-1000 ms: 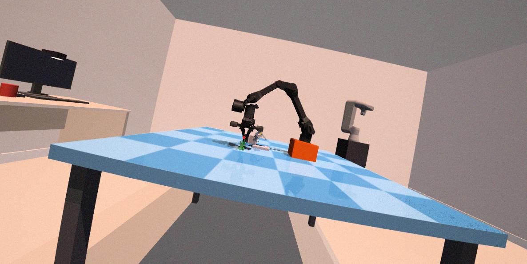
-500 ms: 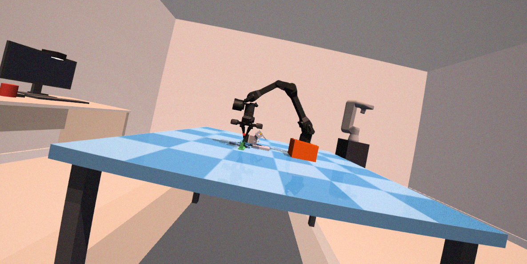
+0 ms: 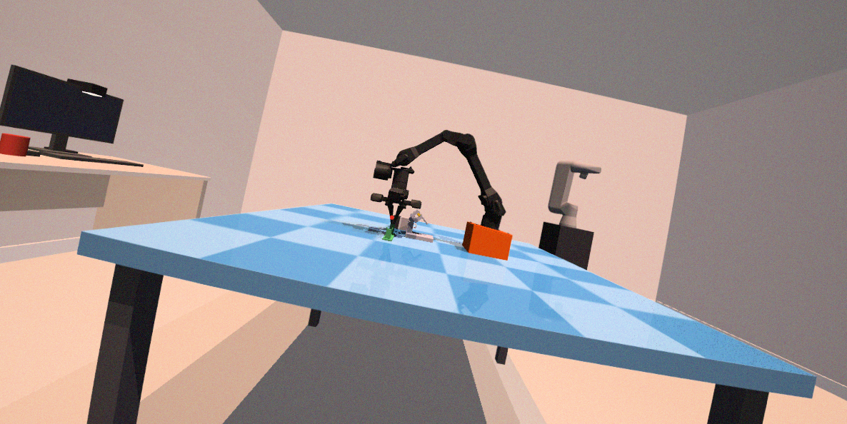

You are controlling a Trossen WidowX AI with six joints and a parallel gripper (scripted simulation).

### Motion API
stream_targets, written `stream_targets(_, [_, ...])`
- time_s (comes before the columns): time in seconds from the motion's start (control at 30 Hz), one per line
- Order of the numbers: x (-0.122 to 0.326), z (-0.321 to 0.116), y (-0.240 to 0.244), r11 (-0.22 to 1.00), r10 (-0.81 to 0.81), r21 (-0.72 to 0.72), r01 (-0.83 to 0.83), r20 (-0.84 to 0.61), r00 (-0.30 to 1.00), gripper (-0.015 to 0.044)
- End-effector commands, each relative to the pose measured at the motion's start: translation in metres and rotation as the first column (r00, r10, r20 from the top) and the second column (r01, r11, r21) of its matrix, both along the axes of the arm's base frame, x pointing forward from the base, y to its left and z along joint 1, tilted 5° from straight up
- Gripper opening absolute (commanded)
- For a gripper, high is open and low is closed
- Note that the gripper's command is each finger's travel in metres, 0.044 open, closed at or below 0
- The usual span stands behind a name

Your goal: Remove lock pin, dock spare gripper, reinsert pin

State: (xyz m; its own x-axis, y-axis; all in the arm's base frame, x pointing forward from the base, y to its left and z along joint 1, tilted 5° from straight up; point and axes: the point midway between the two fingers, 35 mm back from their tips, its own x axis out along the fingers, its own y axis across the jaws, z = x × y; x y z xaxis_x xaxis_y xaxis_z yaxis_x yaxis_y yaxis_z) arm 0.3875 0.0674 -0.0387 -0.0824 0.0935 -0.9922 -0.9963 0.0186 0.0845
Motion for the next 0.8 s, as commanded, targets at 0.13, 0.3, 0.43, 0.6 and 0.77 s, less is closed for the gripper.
stream_targets(0.13, [0.0, -0.011, -0.001, 1.0, 0.004, 0.0, -0.004, 0.001, 1.0, 0.0])
stream_targets(0.3, [0.0, -0.019, -0.001, 1.0, 0.004, 0.0, -0.004, -0.001, 1.0, 0.0])
stream_targets(0.43, [-0.001, -0.025, -0.001, 1.0, 0.004, 0.0, -0.004, -0.002, 1.0, 0.0])
stream_targets(0.6, [-0.002, -0.03, -0.001, 1.0, 0.005, 0.0, -0.005, -0.005, 1.0, 0.0])
stream_targets(0.77, [-0.002, -0.03, -0.001, 1.0, 0.005, 0.0, -0.005, -0.005, 1.0, 0.0])
